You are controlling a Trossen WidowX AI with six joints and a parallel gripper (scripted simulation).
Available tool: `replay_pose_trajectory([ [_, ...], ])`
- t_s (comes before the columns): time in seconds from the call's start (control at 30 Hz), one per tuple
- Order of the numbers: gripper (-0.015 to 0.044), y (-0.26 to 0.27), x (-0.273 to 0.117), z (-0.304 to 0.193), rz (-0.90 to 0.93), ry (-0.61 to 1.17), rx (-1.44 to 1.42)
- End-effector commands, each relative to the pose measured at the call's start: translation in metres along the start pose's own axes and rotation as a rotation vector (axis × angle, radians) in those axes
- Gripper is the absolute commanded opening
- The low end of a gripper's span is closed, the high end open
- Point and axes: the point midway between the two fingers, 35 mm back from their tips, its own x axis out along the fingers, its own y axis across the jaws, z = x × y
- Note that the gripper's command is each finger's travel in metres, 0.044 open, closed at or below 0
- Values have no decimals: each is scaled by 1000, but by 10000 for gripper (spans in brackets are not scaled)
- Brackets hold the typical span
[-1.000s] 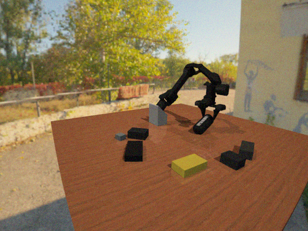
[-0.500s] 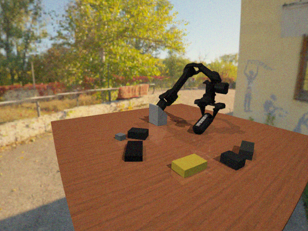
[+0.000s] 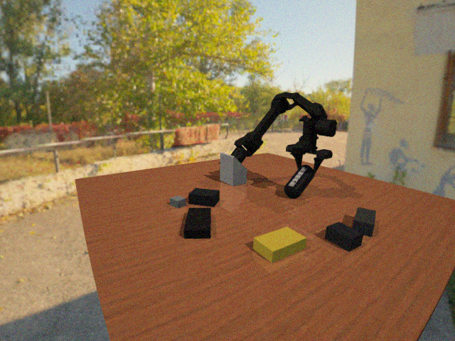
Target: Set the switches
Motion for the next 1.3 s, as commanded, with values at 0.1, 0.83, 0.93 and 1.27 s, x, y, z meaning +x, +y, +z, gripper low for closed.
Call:
replay_pose_trajectory([
  [0.1, 336, 1, -5, 6, 6, -9, -4],
  [0.83, 336, 1, -16, 21, 5, -10, -3],
  [0.93, 336, 1, -17, 23, 5, -10, -3],
  [1.27, 336, 1, -22, 30, 5, -10, -3],
])
